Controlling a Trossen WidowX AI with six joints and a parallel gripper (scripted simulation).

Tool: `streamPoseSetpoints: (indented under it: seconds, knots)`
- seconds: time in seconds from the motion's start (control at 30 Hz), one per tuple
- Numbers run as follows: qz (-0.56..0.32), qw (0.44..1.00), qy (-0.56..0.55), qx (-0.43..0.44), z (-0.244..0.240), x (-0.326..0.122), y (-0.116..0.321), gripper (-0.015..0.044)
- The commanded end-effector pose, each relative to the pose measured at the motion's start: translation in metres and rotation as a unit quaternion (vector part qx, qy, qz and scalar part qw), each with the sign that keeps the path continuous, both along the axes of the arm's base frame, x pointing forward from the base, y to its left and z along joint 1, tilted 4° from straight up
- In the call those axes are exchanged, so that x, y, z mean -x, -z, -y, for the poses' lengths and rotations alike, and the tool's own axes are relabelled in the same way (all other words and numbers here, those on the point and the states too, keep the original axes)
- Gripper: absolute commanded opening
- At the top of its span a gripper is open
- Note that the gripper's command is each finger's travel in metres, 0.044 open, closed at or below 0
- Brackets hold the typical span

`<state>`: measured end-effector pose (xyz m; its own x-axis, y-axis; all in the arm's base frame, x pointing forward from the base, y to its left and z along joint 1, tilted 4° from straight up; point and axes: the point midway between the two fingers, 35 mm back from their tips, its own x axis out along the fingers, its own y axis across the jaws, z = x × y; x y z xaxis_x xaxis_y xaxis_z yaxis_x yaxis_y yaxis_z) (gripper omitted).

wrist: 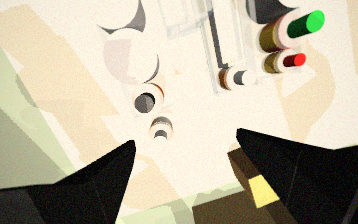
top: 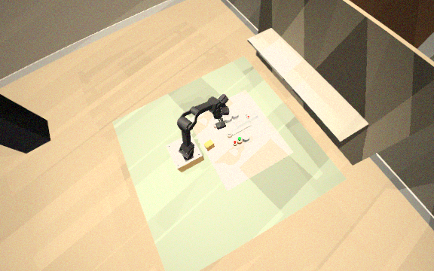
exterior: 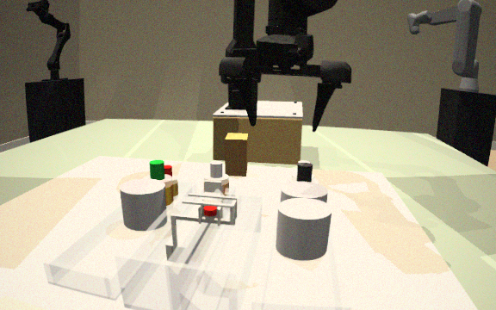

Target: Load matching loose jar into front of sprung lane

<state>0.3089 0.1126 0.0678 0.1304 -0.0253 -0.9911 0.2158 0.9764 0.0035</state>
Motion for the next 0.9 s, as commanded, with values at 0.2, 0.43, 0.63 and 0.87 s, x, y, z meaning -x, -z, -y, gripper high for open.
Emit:
streamPoseSetpoints:
  seconds: [0.2,0.43,0.63,0.87]
  knots:
    - [-0.023,0.995,-0.102,0.002,-0.036,0.02,0.013,0.044]
    - [-0.023,0.995,-0.102,0.003,-0.033,0.018,0.041,0.044]
    - [-0.023,0.995,-0.102,0.003,-0.033,0.017,0.047,0.044]
    - [-0.023,0.995,-0.102,0.003,-0.034,0.016,0.062,0.044]
